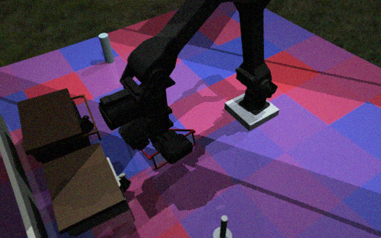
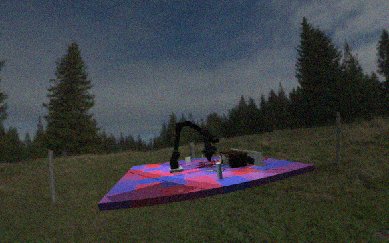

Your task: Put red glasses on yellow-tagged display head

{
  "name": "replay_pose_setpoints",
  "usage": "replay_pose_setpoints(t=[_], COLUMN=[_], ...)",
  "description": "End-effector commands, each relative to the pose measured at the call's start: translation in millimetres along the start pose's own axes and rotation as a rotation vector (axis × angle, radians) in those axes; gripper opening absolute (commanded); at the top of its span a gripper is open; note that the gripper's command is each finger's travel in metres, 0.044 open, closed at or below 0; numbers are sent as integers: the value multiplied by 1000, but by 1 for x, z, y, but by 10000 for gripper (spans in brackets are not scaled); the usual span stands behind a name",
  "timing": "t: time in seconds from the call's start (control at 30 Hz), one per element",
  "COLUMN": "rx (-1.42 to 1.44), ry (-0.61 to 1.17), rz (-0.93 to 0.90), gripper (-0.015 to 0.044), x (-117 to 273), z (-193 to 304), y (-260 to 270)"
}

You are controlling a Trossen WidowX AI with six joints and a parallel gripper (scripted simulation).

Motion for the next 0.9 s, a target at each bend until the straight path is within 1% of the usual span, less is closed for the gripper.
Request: replay_pose_setpoints(t=[0.0, 0.33, 0.77, 0.8, 0.87], rx=[-3, -3, -3, -6, -6], ry=[6, 6, 6, 7, 7], rz=[4, 4, 4, 1, 1], gripper=[120, 120, 120, 94, 80], x=[-9, -24, -24, -23, -23], z=[1, 2, 1, 2, 2], y=[0, 1, -4, -2, -2])
Point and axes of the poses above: the point midway between the two fingers, 35 mm back from their tips, its own x axis back along the fingers, its own y axis across the jaws, z = x × y, the point moved 4 cm from there along x, back along the fingers, and after that the axes turned 13 degrees about -x, right-handed, at the moved point
